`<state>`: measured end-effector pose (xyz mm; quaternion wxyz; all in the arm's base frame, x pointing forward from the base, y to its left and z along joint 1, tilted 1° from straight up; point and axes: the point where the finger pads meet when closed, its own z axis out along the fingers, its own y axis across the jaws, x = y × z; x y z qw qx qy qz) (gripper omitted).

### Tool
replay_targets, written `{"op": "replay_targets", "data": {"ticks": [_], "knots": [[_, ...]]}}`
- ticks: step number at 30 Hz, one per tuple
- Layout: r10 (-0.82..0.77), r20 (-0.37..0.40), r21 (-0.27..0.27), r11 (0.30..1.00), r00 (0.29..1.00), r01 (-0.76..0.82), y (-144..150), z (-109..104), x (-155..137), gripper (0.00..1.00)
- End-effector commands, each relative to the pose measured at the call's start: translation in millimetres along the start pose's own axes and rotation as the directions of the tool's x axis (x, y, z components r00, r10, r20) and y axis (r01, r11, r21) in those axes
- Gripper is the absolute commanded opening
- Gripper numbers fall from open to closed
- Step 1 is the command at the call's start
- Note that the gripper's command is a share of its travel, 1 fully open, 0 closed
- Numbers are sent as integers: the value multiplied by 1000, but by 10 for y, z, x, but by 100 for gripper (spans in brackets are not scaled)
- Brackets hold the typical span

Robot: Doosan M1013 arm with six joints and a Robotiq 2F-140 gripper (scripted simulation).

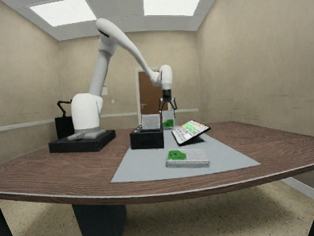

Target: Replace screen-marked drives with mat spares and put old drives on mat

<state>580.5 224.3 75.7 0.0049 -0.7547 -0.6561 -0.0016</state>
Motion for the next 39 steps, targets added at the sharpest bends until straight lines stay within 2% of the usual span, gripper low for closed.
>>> {"op": "replay_targets", "data": {"ticks": [1, 39], "knots": [[0, -1, -1, 1000, 1000, 0, 4, -4, 3, 10], [0, -1, -1, 1000, 1000, 0, 4, 108, 3, 10]]}}
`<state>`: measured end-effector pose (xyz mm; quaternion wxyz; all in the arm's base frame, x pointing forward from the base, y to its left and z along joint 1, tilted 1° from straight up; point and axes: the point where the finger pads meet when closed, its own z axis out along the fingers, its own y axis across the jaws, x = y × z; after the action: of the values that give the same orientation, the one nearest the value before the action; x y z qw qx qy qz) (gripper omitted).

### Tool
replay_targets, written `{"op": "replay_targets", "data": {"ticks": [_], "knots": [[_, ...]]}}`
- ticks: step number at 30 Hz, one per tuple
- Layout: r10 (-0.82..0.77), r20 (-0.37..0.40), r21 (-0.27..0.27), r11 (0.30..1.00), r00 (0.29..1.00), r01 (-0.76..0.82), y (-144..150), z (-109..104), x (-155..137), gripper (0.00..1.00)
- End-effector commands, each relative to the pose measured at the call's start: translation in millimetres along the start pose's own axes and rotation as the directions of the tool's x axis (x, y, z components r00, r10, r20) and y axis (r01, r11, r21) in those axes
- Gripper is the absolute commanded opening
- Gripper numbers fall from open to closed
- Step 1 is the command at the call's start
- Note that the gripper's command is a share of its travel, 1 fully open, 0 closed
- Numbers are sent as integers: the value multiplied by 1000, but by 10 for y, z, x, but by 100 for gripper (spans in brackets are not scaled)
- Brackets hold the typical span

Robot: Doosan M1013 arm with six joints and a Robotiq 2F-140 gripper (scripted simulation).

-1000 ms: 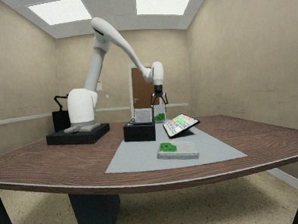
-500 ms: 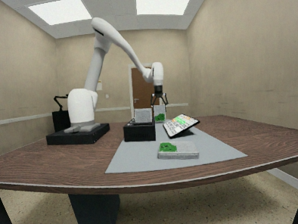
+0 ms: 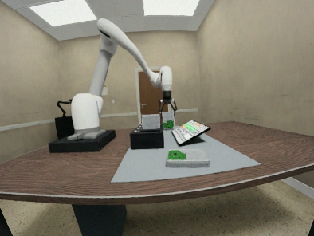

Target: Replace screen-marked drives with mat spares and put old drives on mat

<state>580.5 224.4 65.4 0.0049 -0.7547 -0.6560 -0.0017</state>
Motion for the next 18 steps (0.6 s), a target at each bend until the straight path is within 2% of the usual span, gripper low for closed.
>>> {"op": "replay_targets", "data": {"ticks": [1, 18], "knots": [[0, -1, -1, 1000, 1000, 0, 4, 10, 3, 10], [0, -1, -1, 1000, 1000, 0, 4, 83, 3, 10]]}}
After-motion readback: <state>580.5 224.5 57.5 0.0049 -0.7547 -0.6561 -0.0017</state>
